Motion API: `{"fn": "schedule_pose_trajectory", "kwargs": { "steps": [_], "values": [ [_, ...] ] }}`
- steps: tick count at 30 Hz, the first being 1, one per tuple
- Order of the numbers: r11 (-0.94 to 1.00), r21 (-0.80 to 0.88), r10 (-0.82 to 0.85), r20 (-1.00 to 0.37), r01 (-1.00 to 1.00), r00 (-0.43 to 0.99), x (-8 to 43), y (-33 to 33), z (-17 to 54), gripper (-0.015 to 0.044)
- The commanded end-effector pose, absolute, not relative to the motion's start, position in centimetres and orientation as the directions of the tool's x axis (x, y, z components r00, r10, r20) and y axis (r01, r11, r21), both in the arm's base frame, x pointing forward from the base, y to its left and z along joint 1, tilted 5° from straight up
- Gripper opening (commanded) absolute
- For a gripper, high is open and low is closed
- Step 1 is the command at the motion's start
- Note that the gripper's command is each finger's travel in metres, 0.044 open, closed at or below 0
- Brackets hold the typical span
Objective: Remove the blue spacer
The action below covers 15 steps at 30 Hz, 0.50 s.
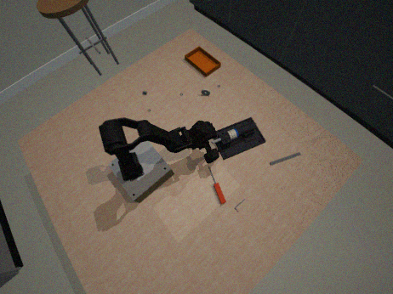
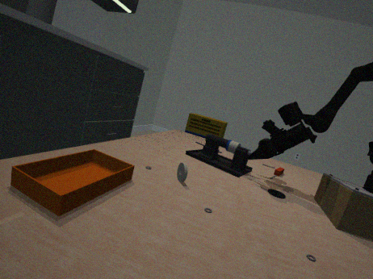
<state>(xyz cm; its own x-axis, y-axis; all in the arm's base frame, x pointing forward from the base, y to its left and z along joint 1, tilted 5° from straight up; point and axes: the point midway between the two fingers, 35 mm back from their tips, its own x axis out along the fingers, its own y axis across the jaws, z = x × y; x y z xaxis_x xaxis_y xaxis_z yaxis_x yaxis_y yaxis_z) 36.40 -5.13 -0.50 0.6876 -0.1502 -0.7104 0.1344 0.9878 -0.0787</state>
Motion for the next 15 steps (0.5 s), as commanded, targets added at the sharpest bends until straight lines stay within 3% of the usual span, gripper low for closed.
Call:
{"fn": "schedule_pose_trajectory", "kwargs": {
  "steps": [1, 15],
  "values": [
    [0.989, -0.079, -0.146, -0.708, 0.128, 0.691, 36.48, -5.08, -0.44, 0.0440],
    [0.989, -0.079, -0.146, -0.708, 0.128, 0.691, 37.47, -5.29, -1.42, 0.0440]
  ]
}}
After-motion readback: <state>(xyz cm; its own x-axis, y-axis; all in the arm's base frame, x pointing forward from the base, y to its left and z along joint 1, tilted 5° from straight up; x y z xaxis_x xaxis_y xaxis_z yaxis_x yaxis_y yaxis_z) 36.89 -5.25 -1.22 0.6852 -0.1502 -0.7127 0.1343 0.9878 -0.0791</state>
